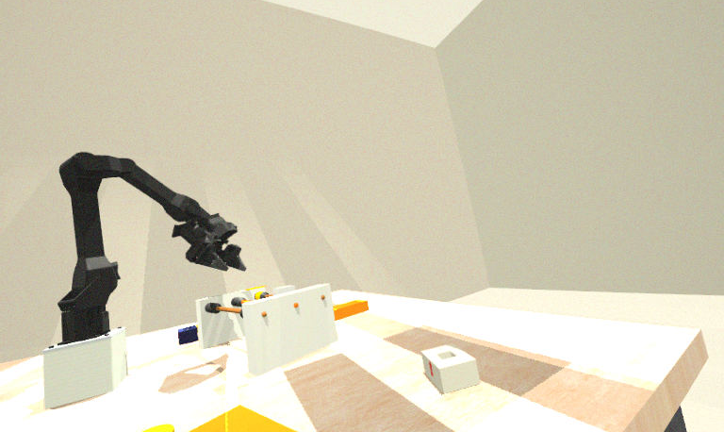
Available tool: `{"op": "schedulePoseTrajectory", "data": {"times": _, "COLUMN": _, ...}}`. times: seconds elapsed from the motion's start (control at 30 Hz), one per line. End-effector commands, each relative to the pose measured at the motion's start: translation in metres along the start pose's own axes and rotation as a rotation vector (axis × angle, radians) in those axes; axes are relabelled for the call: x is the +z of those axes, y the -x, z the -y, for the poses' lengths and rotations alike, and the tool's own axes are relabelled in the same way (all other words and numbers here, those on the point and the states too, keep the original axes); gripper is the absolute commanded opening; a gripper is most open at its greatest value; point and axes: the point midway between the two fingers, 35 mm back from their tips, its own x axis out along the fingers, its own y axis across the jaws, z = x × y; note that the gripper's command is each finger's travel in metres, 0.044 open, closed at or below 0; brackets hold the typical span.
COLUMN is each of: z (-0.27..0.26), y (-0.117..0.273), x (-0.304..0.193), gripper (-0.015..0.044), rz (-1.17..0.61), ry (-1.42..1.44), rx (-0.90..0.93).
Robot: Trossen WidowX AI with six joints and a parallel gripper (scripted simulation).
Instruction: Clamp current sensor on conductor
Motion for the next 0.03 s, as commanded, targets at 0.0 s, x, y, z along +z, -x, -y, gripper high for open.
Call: {"op": "schedulePoseTrajectory", "data": {"times": 0.0, "z": 0.0000, "y": 0.0000, "x": 0.0000, "gripper": 0.0440, "rz": 0.000, "ry": 0.000, "rx": 0.000}}
